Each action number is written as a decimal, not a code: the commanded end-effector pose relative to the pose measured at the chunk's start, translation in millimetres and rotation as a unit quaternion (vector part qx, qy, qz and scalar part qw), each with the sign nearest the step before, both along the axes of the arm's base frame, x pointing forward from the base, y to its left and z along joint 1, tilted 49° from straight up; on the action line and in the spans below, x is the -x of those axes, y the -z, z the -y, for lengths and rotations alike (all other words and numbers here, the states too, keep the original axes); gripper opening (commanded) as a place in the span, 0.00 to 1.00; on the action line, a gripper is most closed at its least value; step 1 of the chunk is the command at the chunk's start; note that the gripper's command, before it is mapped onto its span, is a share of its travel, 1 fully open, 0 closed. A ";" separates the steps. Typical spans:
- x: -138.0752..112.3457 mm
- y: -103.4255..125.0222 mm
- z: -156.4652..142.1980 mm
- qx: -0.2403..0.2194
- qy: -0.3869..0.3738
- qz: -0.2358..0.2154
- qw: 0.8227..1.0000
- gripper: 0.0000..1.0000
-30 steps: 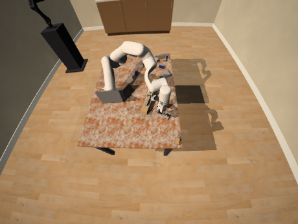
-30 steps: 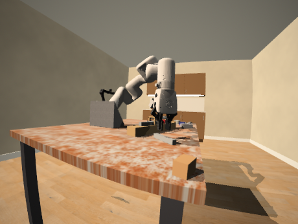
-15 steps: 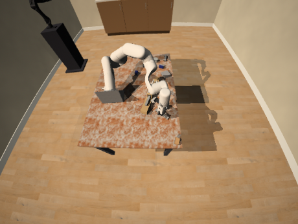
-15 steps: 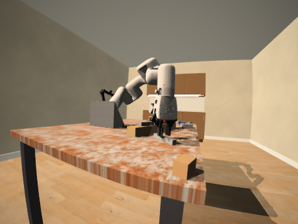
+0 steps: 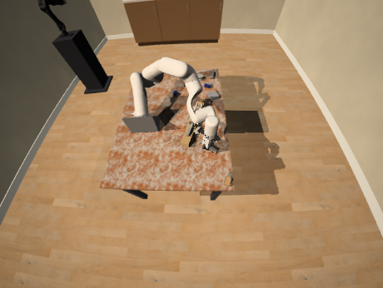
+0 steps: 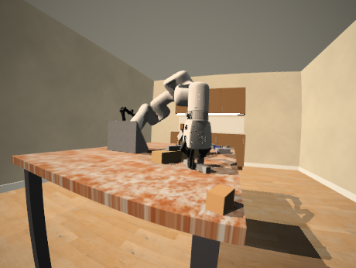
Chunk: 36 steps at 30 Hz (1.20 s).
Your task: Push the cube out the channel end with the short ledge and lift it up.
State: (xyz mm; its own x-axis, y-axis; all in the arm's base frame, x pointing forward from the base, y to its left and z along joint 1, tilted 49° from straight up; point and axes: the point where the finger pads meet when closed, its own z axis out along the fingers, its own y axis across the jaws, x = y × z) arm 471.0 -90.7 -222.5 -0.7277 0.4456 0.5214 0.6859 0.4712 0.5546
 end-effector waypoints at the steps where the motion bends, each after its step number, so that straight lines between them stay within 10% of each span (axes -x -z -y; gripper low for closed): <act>1: -1.1 -0.6 2.7 0.002 0.001 0.001 1.000 0.38; 7: -1.1 -0.6 2.7 0.002 0.001 0.001 1.000 0.38; 8: -1.1 -0.6 2.7 0.002 0.001 0.001 1.000 0.00; 36: -1.1 -0.6 2.7 0.002 0.001 0.001 1.000 0.00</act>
State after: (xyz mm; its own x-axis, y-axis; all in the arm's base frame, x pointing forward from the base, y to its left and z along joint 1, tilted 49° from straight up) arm 471.2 -90.5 -222.6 -0.7278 0.4457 0.5212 0.6857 0.4711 0.5548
